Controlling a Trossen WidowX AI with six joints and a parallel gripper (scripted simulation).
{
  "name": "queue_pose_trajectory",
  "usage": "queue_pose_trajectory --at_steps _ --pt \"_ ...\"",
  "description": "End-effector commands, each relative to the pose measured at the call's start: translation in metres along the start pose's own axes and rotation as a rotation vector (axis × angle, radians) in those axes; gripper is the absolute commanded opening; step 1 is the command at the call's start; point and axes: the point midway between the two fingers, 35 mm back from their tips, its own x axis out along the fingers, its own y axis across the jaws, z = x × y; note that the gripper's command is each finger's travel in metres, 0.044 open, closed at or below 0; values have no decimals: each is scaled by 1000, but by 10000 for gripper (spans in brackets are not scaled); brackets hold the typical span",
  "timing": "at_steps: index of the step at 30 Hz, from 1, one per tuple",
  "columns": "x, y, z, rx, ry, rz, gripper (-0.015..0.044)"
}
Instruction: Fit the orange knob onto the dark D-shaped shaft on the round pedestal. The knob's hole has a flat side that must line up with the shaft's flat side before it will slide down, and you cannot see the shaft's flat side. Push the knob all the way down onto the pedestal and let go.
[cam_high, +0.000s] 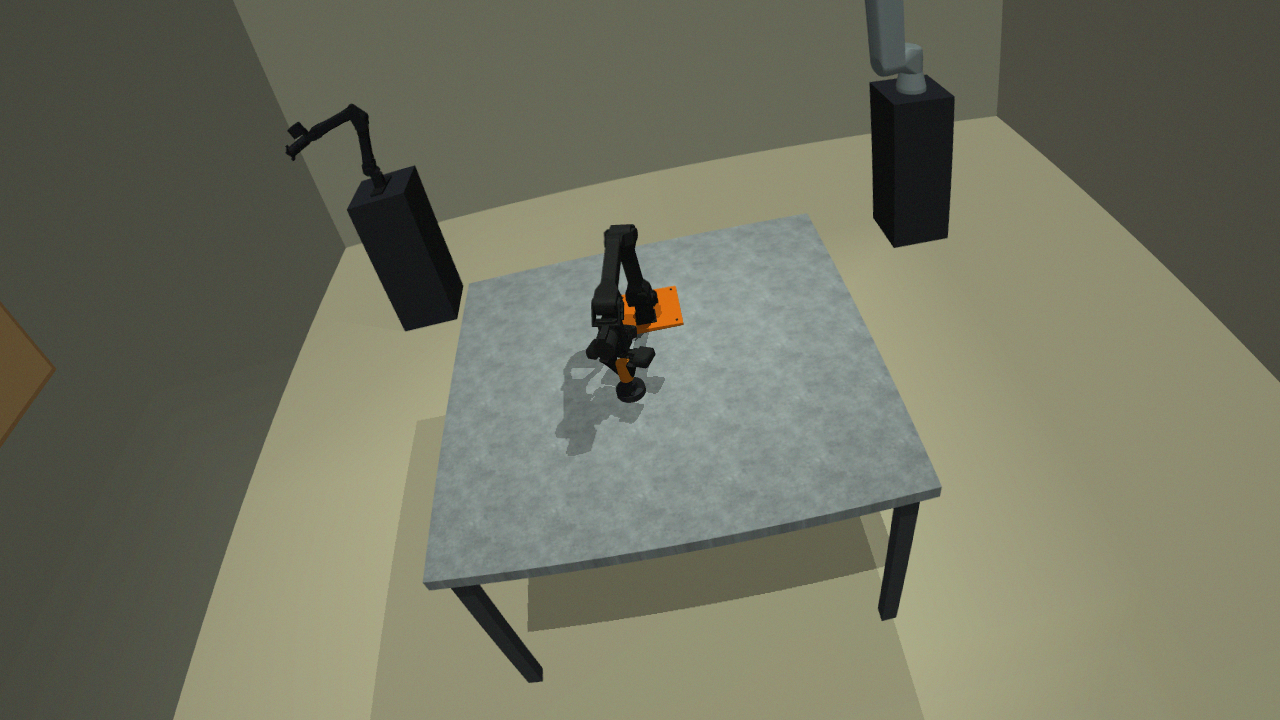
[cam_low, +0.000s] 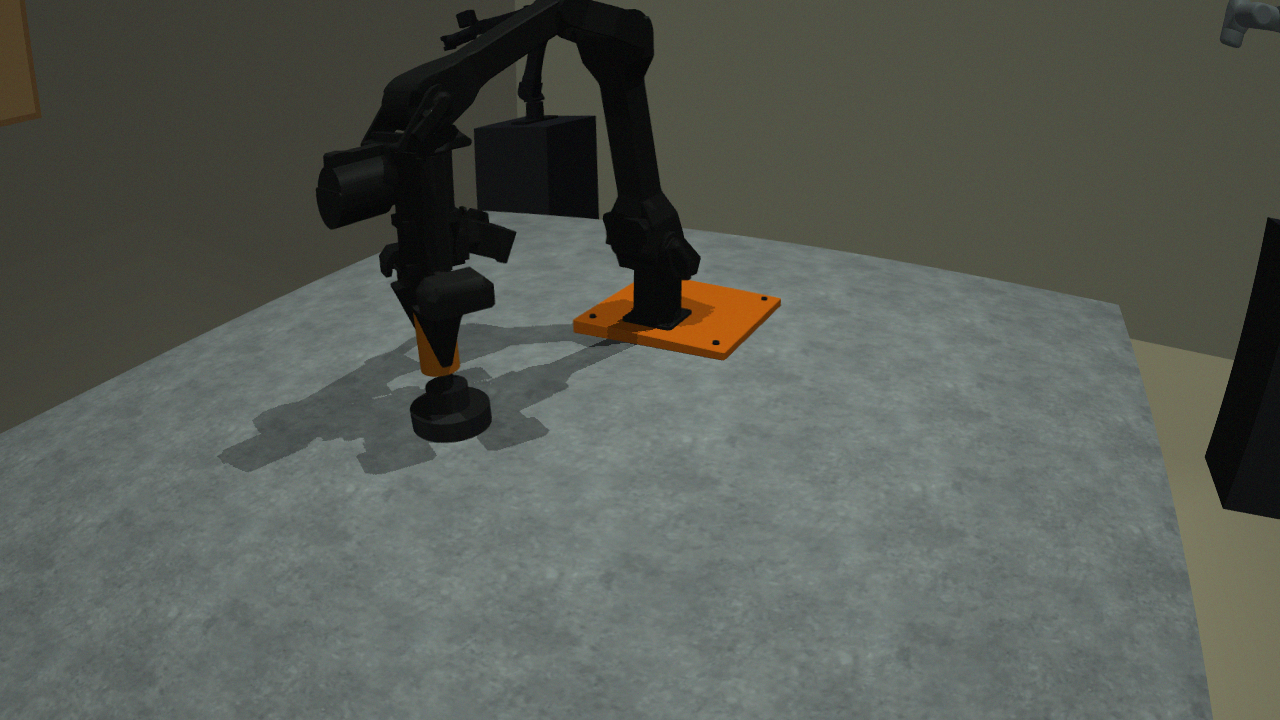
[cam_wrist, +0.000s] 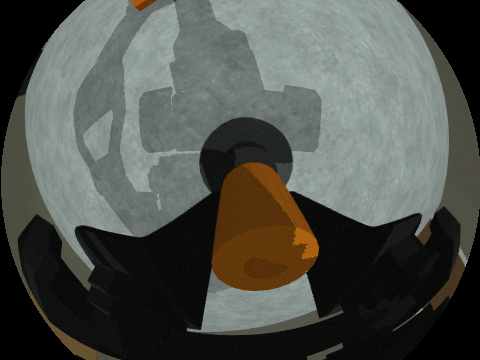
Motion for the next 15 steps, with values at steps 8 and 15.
queue_pose_trajectory --at_steps 8,15 --pt "1 -1 0 -7 1 -4 0" --pt "2 0 1 -7 1 -4 0"
